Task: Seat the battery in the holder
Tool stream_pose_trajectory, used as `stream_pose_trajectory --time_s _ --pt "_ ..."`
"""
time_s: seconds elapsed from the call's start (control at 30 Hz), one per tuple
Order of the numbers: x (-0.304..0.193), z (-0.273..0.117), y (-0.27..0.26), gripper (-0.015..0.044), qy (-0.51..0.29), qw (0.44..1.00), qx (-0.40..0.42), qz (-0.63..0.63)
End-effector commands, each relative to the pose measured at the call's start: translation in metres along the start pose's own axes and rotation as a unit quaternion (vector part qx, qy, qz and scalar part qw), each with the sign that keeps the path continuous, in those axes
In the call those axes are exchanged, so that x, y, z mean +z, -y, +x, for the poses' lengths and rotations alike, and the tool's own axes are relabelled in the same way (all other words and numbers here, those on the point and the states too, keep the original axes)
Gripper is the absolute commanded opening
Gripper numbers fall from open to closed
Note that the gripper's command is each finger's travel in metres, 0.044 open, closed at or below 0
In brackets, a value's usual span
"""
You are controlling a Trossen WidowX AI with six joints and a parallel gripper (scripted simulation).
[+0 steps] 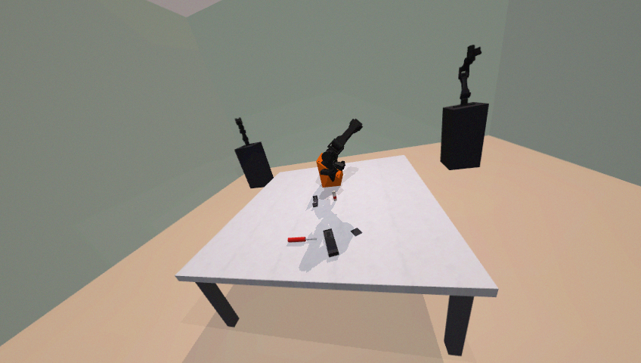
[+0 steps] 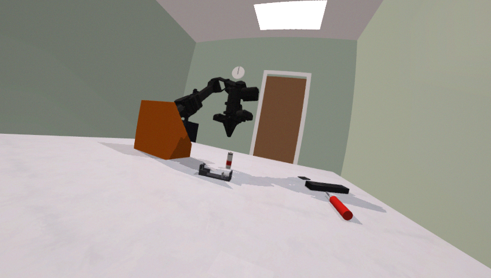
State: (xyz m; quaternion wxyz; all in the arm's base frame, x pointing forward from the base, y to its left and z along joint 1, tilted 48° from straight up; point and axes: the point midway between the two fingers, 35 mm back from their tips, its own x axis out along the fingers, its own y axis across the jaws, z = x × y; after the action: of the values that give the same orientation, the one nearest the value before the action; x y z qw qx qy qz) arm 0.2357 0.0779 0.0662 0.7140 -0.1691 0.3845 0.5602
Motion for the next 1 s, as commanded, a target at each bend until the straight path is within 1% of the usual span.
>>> stream_pose_trajectory --time_s 0.0,0.23,0.57,0.63,0.97 --pt "0.001 0.003 -0.015 0.0 0.03 0.998 0.063 -0.006" --pt "0.001 0.008 -0.015 0.0 0.029 0.998 0.062 -0.006" --pt "0.005 0.074 -0.022 0.0 0.03 0.998 0.062 -0.006" --pt "0.006 0.082 -0.025 0.0 0.031 0.997 0.063 -0.006" --pt "0.008 0.083 -0.017 0.0 0.031 0.997 0.063 -0.006"
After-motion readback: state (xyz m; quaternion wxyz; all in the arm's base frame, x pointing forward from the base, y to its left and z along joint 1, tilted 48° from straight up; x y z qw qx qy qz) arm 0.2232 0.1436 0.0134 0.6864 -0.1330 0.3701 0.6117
